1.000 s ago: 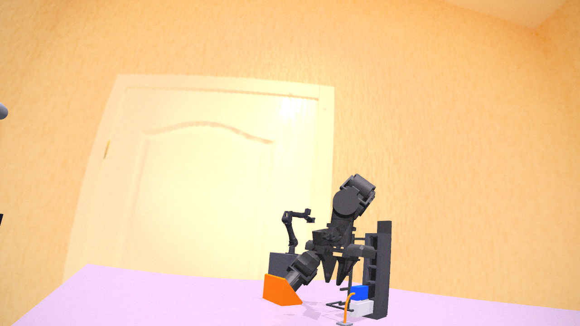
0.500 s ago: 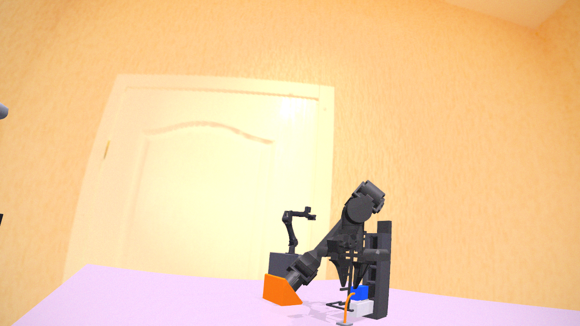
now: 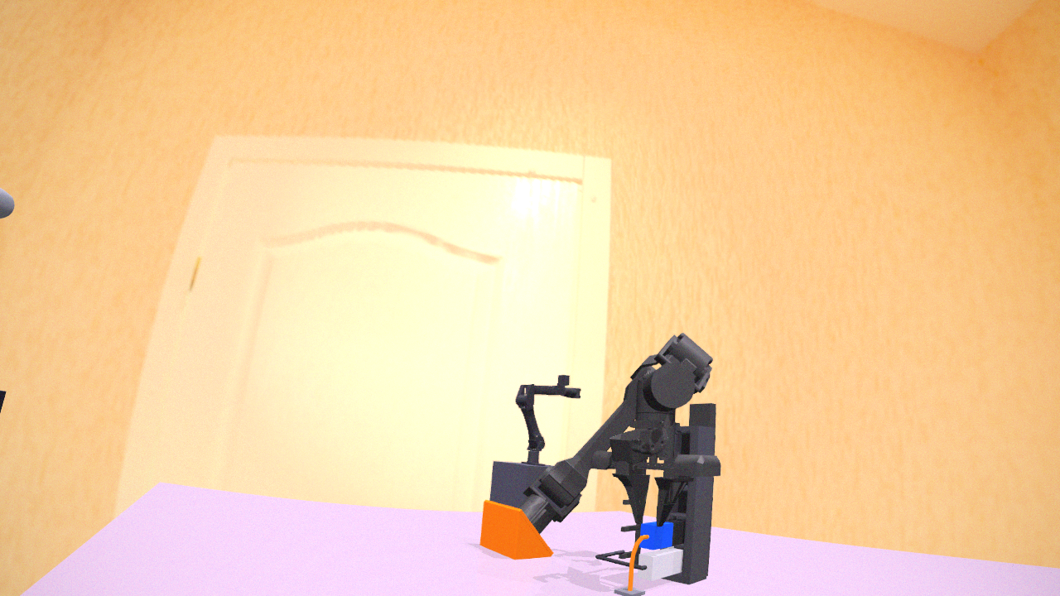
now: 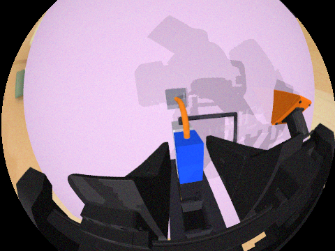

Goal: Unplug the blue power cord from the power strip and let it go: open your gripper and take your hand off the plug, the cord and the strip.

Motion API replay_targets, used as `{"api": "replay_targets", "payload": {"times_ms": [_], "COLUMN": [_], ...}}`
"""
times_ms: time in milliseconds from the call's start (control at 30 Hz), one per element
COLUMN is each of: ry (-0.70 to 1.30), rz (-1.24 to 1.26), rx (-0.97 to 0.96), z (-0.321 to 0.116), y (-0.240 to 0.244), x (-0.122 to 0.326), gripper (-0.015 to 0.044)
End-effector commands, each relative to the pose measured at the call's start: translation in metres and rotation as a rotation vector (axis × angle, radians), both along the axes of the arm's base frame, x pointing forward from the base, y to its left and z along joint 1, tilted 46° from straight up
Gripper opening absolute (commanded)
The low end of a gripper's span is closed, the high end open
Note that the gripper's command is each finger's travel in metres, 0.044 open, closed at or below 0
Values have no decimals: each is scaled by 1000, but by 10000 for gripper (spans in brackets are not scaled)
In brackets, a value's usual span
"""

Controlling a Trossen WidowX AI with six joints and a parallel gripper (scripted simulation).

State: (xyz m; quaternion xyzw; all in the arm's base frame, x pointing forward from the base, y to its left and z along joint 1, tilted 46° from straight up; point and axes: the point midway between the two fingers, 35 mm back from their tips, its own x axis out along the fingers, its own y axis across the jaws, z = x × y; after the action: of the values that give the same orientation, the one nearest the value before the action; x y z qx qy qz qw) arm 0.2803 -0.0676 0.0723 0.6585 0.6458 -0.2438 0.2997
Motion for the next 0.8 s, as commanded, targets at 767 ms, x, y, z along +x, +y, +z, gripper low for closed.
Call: {"api": "replay_targets", "payload": {"times_ms": [767], "ry": [2], "rz": [1], "rx": [3], "z": [2], "y": [17], "x": [-2], "gripper": [107]}}
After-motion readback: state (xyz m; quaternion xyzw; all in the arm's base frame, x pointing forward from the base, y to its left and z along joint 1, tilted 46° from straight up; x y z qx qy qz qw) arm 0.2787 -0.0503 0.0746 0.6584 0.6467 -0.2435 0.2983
